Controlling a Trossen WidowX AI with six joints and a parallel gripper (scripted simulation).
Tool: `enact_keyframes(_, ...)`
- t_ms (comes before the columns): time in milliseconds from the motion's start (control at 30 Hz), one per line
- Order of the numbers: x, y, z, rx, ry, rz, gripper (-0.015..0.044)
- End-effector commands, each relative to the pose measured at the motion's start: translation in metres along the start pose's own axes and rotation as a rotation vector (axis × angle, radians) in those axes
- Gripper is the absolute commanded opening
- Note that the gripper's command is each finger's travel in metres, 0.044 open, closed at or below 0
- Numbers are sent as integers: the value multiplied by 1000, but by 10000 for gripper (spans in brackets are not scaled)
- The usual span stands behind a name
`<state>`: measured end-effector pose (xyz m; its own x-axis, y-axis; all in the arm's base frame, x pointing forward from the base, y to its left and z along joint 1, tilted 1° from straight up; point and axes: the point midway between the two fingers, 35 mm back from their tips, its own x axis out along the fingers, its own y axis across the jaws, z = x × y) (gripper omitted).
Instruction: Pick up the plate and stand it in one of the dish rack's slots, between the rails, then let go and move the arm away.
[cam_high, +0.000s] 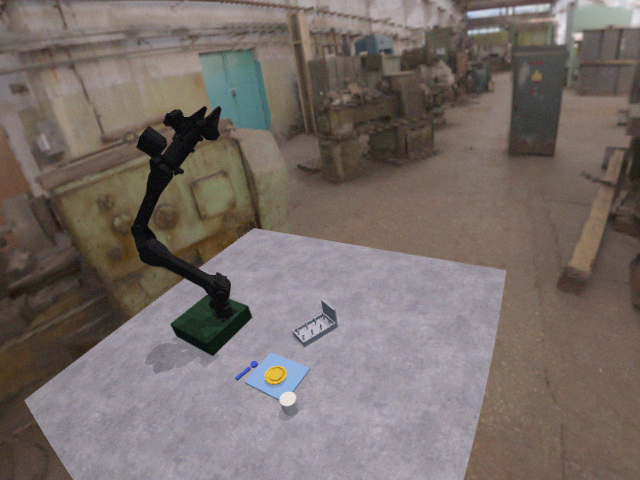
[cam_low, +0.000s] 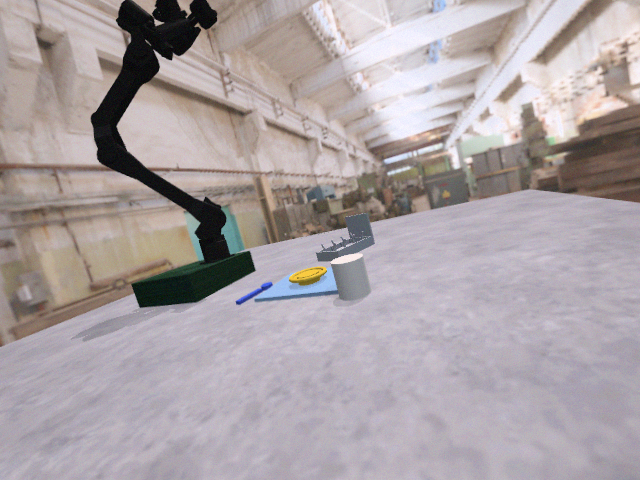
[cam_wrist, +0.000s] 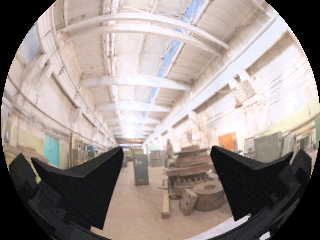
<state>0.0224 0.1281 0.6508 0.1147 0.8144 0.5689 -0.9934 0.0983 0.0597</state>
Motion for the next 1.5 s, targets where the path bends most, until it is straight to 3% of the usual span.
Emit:
enact_keyframes(0,11,-29,-21,-28,52,-91,400)
enact_keyframes(333,23,-126,-89,-73,246,-357,400)
enact_keyframes(667,-6,-220,-155,-93,466,-610,400)
enact_keyframes(1033,-74,-314,-220,-65,720,-883,400)
enact_keyframes(1467,-197,-388,-285,46,1048,-1168,400)
